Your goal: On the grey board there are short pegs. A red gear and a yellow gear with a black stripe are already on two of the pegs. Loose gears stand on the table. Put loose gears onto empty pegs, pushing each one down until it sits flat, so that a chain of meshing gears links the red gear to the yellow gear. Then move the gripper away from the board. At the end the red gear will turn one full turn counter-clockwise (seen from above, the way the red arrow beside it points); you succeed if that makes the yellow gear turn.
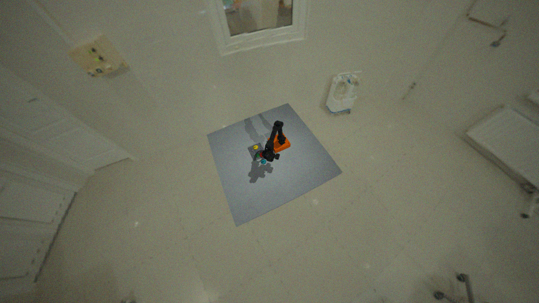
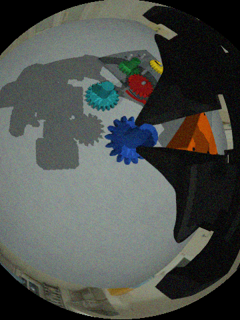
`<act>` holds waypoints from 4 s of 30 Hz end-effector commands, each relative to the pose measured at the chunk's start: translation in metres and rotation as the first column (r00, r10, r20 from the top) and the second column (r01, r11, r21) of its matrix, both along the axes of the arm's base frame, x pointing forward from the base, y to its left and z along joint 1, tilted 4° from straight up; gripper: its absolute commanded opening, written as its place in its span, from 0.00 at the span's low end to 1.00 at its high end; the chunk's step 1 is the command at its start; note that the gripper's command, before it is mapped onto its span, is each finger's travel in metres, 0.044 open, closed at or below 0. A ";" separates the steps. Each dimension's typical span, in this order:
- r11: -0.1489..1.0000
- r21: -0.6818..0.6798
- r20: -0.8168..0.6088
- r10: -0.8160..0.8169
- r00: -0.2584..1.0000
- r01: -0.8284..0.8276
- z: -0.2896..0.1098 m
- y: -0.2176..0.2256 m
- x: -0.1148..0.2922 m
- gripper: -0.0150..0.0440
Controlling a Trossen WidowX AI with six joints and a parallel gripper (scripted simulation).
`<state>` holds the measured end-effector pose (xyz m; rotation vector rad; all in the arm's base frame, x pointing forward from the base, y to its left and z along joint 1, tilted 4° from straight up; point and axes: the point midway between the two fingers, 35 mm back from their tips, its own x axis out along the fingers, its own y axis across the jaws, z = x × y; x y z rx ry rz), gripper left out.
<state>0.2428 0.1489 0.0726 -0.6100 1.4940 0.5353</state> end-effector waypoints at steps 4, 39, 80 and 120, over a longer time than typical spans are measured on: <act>1.000 0.005 0.005 -0.008 1.000 0.008 0.021 0.000 0.000 0.25; 1.000 0.002 -0.003 -0.020 1.000 0.020 0.058 -0.028 0.020 0.25; 1.000 -0.007 0.010 -0.020 1.000 0.020 0.030 -0.107 0.086 0.25; 1.000 -0.021 0.008 -0.011 1.000 0.012 -0.004 -0.212 0.123 0.25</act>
